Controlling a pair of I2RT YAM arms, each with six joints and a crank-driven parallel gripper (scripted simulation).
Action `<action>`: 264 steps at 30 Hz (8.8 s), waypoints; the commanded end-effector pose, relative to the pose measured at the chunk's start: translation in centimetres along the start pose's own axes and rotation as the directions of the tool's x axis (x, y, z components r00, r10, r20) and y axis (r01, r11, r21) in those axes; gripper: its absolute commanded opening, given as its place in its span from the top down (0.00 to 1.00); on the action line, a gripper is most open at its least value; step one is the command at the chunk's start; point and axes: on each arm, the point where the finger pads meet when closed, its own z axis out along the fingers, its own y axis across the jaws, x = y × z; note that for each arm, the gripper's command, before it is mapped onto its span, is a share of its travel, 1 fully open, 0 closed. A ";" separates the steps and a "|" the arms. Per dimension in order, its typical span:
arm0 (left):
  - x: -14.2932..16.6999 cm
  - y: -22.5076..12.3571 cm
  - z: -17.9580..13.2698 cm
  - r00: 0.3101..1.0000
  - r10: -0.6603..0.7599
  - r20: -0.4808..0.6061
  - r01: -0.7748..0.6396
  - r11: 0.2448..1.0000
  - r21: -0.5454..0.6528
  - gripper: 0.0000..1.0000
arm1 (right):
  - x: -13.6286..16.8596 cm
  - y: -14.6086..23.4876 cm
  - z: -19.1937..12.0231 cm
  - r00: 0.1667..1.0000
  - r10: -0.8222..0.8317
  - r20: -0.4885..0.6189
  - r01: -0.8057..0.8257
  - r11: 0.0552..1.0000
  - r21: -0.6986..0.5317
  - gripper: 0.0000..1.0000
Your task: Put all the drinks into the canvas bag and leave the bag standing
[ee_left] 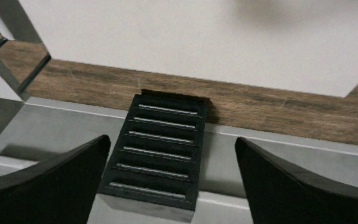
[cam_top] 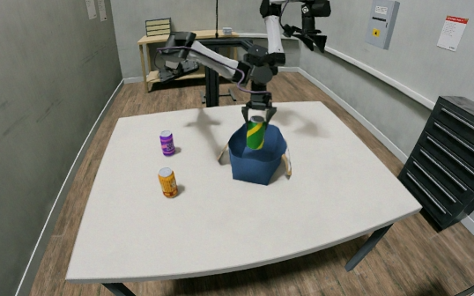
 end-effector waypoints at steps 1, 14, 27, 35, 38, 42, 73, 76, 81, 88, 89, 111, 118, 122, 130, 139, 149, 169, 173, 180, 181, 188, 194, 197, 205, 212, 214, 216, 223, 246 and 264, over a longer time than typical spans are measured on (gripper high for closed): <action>0.0 0.2 -1.7 1.000 -0.005 -0.013 0.005 0.999 -0.047 0.00 | -3.6 1.0 -2.1 0.995 0.093 0.025 -0.092 0.995 -0.032 0.26; 0.0 0.2 -1.7 1.000 -0.005 -0.013 0.005 0.999 -0.047 0.00 | -3.1 0.8 -2.2 0.994 0.107 0.034 -0.106 0.994 -0.040 0.26; 0.0 0.2 -1.7 1.000 -0.005 -0.013 0.005 0.999 -0.047 0.00 | -0.5 0.3 0.5 0.997 0.068 0.022 -0.068 0.998 -0.014 0.26; 0.0 0.2 -1.7 1.000 -0.005 -0.013 0.005 0.999 -0.047 0.00 | -0.2 0.4 1.4 0.997 0.075 0.027 -0.075 0.997 -0.009 0.26; 0.0 0.2 -1.7 1.000 -0.005 -0.013 0.005 0.999 -0.047 0.00 | -0.9 0.7 0.9 0.995 0.091 0.036 -0.090 0.996 -0.028 0.26; 0.0 0.2 -1.7 1.000 -0.005 -0.013 0.005 0.999 -0.047 0.00 | -0.1 0.5 2.2 0.995 0.090 0.034 -0.089 0.996 -0.010 0.26; 0.0 0.2 -1.7 1.000 -0.005 -0.013 0.005 0.999 -0.047 0.00 | 0.1 1.2 5.1 0.991 0.122 0.056 -0.120 0.992 -0.024 0.26; 0.0 0.2 -1.7 1.000 -0.005 -0.013 0.005 0.999 -0.047 0.00 | 0.9 1.3 5.5 0.992 0.117 0.052 -0.116 0.993 -0.024 0.26; 0.0 0.2 -1.7 1.000 -0.005 -0.013 0.005 0.999 -0.047 0.00 | 0.1 1.3 5.4 0.989 0.132 0.060 -0.131 0.991 -0.030 0.26; 0.0 0.2 -1.7 1.000 -0.005 -0.013 0.005 0.999 -0.047 0.00 | 1.2 1.4 6.3 0.991 0.117 0.057 -0.116 0.993 -0.026 0.26; 0.0 0.2 -1.7 1.000 -0.005 -0.013 0.005 0.999 -0.047 0.00 | 1.0 1.6 6.2 0.991 0.120 0.059 -0.118 0.992 -0.034 0.26; 0.0 0.2 -1.7 1.000 -0.005 -0.013 0.005 0.999 -0.047 0.00 | 2.3 1.4 8.9 0.991 0.119 0.066 -0.118 0.993 -0.028 0.26; 0.0 0.2 -1.7 1.000 -0.005 -0.013 0.005 0.999 -0.047 0.00 | 3.2 1.5 9.6 0.992 0.112 0.062 -0.110 0.994 -0.027 0.26; 0.0 0.2 -1.7 1.000 -0.005 -0.013 0.005 0.999 -0.047 0.00 | 3.1 1.5 9.8 0.991 0.115 0.065 -0.114 0.993 -0.025 0.26; 0.0 0.2 -1.7 1.000 -0.005 -0.013 0.005 0.999 -0.047 0.00 | 3.8 0.9 11.5 0.991 0.116 0.067 -0.116 0.993 -0.013 0.26; 0.0 0.2 -1.7 1.000 -0.005 -0.013 0.005 0.999 -0.047 0.00 | 3.8 1.5 11.4 0.991 0.116 0.070 -0.115 0.993 -0.022 0.26; 0.0 0.2 -1.7 1.000 -0.005 -0.013 0.005 0.999 -0.047 0.00 | 2.3 2.4 10.3 0.986 0.144 0.084 -0.140 0.989 -0.053 0.26; 0.0 0.2 -1.7 1.000 -0.005 -0.013 0.005 0.999 -0.047 0.00 | 5.1 1.7 12.4 0.991 0.115 0.064 -0.114 0.993 -0.032 0.26; 0.0 0.2 -1.7 1.000 -0.005 -0.013 0.005 0.999 -0.047 0.00 | 4.8 1.8 12.6 0.991 0.114 0.069 -0.112 0.993 -0.031 0.26; 0.0 0.2 -1.7 1.000 -0.005 -0.013 0.005 0.999 -0.047 0.00 | 4.7 1.2 13.5 0.990 0.118 0.073 -0.117 0.993 -0.019 0.26; 0.0 0.2 -1.7 1.000 -0.005 -0.013 0.005 0.999 -0.047 0.00 | 5.9 1.0 13.8 0.992 0.108 0.061 -0.108 0.994 -0.010 0.26; 0.0 0.2 -1.7 1.000 -0.005 -0.013 0.005 0.999 -0.047 0.00 | 5.4 1.1 13.8 0.992 0.106 0.067 -0.105 0.994 -0.016 0.26; 0.0 0.2 -1.7 1.000 -0.005 -0.013 0.005 0.999 -0.047 0.00 | 5.2 1.2 14.0 0.990 0.120 0.071 -0.119 0.993 -0.017 0.26; 0.0 0.2 -1.7 1.000 -0.005 -0.013 0.005 0.999 -0.047 0.00 | 3.7 1.9 12.6 0.987 0.136 0.085 -0.134 0.991 -0.024 0.26; 0.0 0.2 -1.7 1.000 -0.005 -0.013 0.005 0.999 -0.047 0.00 | 3.8 1.5 13.2 0.987 0.133 0.085 -0.132 0.991 -0.019 0.11; 0.0 0.2 -1.7 1.000 -0.005 -0.013 0.005 0.999 -0.047 0.00 | 3.7 1.6 13.2 0.987 0.136 0.086 -0.134 0.991 -0.021 0.11; 0.0 0.2 -1.7 1.000 -0.005 -0.013 0.005 0.999 -0.047 0.00 | 3.7 1.6 13.2 0.987 0.136 0.087 -0.135 0.991 -0.024 0.11; 0.0 0.2 -1.7 1.000 -0.005 -0.013 0.005 0.999 -0.047 0.00 | 3.7 1.6 13.2 0.987 0.136 0.087 -0.135 0.991 -0.024 0.09; 0.0 0.2 -1.7 1.000 -0.005 -0.013 0.005 0.999 -0.047 0.00 | 3.8 1.6 13.2 0.988 0.131 0.083 -0.130 0.991 -0.024 0.09; 0.0 0.2 -1.7 1.000 -0.005 -0.013 0.005 0.999 -0.047 0.00 | 3.9 0.8 8.9 0.997 0.068 0.029 -0.068 0.998 -0.007 0.09; 0.0 0.2 -1.7 1.000 -0.005 -0.013 0.005 0.999 -0.047 0.00 | 1.5 0.4 4.8 0.998 0.066 0.026 -0.066 0.998 -0.003 0.09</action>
